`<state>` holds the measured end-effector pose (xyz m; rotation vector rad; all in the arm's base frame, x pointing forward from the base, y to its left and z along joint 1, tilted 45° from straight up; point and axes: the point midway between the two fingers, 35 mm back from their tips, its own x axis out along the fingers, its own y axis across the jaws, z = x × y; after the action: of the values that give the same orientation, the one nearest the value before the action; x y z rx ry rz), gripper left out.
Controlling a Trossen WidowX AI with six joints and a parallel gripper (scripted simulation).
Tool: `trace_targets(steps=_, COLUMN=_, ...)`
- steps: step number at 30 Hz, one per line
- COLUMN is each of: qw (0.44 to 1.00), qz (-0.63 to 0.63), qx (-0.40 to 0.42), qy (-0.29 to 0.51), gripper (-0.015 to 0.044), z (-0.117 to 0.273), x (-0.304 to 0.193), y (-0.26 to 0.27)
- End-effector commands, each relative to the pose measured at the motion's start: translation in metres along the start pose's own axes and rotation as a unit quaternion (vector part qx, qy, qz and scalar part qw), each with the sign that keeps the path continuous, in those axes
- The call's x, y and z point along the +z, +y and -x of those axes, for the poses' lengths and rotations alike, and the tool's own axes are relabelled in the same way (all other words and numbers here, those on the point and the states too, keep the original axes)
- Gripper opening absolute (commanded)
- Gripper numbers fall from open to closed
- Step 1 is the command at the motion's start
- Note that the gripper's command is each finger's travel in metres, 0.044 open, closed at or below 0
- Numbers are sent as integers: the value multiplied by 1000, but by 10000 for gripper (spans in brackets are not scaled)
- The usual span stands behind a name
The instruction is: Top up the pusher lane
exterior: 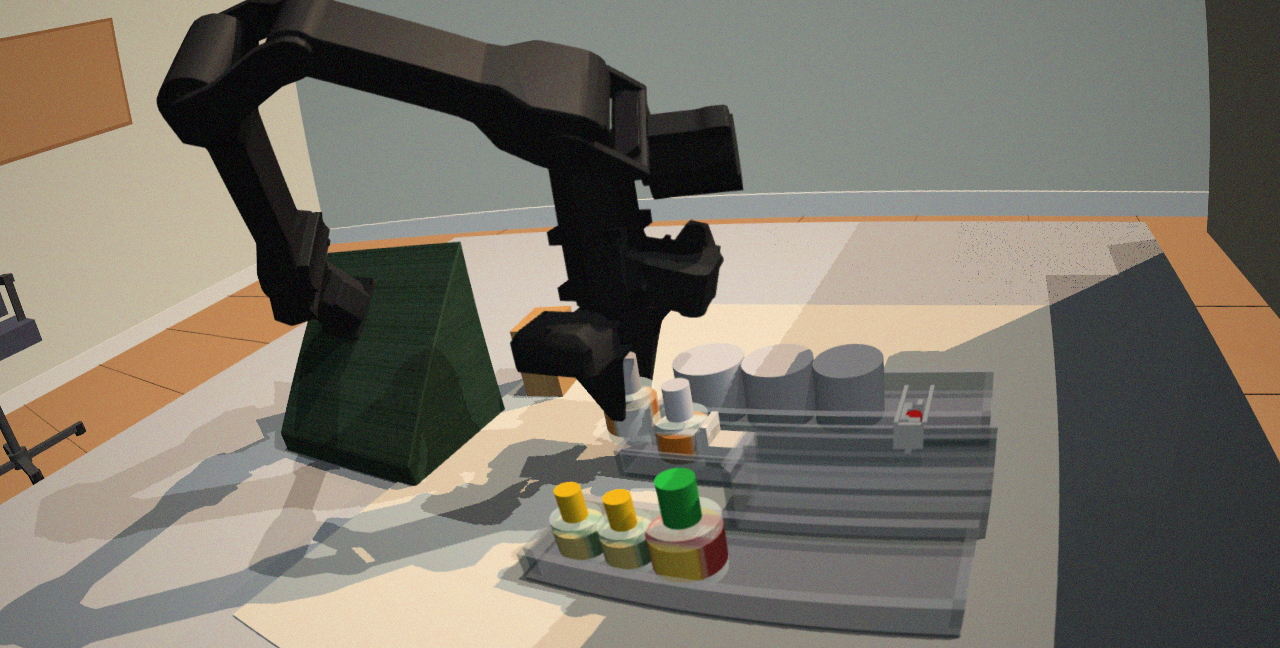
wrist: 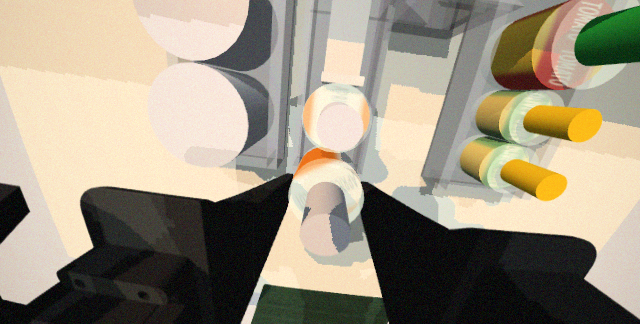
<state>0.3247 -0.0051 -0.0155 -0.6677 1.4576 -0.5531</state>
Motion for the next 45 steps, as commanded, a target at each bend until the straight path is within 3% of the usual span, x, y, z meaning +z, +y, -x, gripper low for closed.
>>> trace_targets(steps=1, qw=1000, qz=-8, qx=-1, qy=-14, gripper=0, z=5, x=12, y=-2)
trace_targets(steps=45, qw=1000, qz=-8, qx=-1, qy=-14, gripper=0, z=9, x=27, y=-3)
